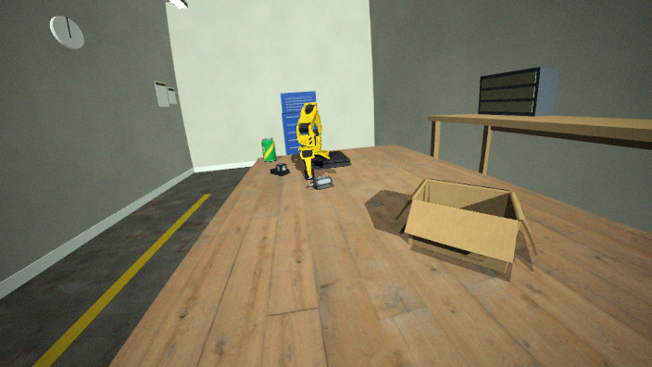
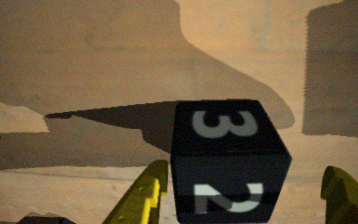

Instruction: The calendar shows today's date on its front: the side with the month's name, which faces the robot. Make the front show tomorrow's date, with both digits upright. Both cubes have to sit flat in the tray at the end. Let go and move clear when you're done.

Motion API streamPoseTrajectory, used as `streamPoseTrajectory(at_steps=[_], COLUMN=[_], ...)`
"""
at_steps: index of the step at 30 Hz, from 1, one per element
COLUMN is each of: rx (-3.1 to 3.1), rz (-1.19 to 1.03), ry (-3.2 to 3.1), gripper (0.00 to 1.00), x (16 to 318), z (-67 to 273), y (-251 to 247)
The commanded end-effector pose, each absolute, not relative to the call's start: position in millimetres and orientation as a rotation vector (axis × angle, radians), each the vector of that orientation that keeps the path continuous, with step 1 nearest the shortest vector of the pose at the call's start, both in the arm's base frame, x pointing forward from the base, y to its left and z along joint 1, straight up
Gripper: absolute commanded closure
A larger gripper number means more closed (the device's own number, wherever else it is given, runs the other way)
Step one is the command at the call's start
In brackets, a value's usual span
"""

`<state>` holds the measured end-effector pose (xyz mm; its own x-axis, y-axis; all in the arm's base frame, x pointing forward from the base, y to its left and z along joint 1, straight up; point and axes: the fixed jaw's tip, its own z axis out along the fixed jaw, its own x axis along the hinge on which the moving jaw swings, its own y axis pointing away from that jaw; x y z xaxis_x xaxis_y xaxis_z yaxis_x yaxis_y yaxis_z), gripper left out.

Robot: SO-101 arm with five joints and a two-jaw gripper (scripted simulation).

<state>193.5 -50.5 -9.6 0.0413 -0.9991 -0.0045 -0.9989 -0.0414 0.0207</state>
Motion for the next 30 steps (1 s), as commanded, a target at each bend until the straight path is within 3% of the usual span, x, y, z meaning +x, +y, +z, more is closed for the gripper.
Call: streamPoseTrajectory(at_steps=[1,17,30], rx=[2.258,2.258,2.258], rz=[-0.042,-0.042,-0.042], ry=[-2.161,-2.161,-2.161], gripper=[0.64,0.64,0.64], x=[194,194,194], z=[-3,41,45], y=[-48,-48,-48])
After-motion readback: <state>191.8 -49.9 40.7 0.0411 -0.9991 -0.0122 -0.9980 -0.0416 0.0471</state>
